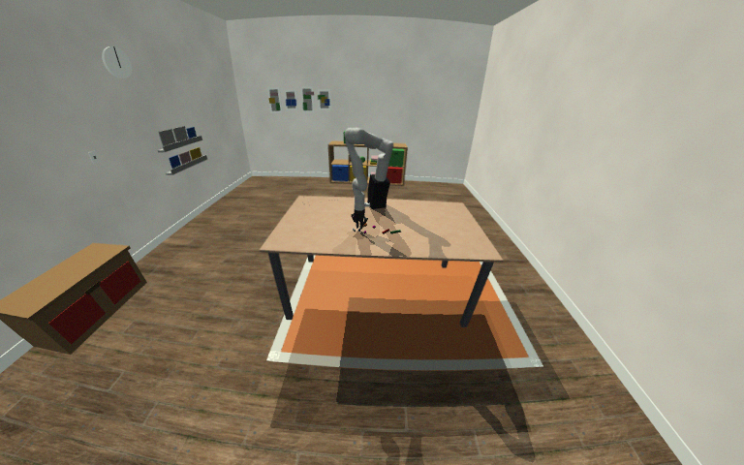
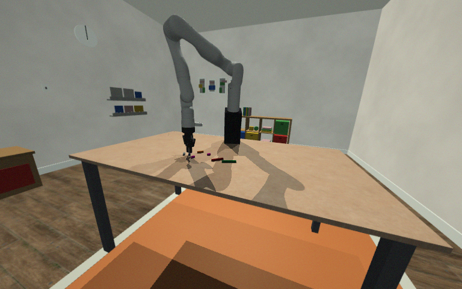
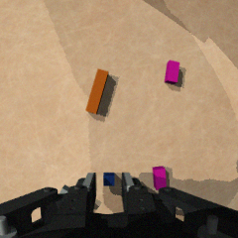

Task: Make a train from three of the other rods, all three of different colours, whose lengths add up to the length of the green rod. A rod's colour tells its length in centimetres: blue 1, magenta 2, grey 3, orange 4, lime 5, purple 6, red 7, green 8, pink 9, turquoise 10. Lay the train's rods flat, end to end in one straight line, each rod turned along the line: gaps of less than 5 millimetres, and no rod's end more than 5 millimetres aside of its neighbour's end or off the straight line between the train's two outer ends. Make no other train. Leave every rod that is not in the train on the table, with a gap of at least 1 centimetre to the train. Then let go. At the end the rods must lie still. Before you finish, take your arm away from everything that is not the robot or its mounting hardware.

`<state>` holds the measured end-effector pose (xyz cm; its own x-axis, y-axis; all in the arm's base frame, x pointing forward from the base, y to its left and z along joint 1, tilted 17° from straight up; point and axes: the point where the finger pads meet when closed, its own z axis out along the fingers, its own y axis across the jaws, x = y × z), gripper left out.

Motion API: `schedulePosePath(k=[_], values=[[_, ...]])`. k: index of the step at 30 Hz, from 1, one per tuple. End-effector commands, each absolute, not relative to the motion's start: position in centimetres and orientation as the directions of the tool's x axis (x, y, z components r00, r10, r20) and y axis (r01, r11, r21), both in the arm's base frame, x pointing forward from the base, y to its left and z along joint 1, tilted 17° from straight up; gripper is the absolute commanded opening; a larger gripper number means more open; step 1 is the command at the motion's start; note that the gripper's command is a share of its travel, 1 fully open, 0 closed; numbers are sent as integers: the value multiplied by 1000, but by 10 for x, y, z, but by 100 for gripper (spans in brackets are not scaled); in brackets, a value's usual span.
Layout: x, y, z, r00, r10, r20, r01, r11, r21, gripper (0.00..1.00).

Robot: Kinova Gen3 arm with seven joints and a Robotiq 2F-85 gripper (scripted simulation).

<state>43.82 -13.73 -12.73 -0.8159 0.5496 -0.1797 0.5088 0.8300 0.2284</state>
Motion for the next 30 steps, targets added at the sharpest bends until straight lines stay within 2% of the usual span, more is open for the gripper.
schedulePosePath(k=[1, 30], values=[[439, -138, -127, -816, 550, -181, 509, 830, 228, 24], [440, -137, -132, -816, 550, -181, 509, 830, 228, 24]])
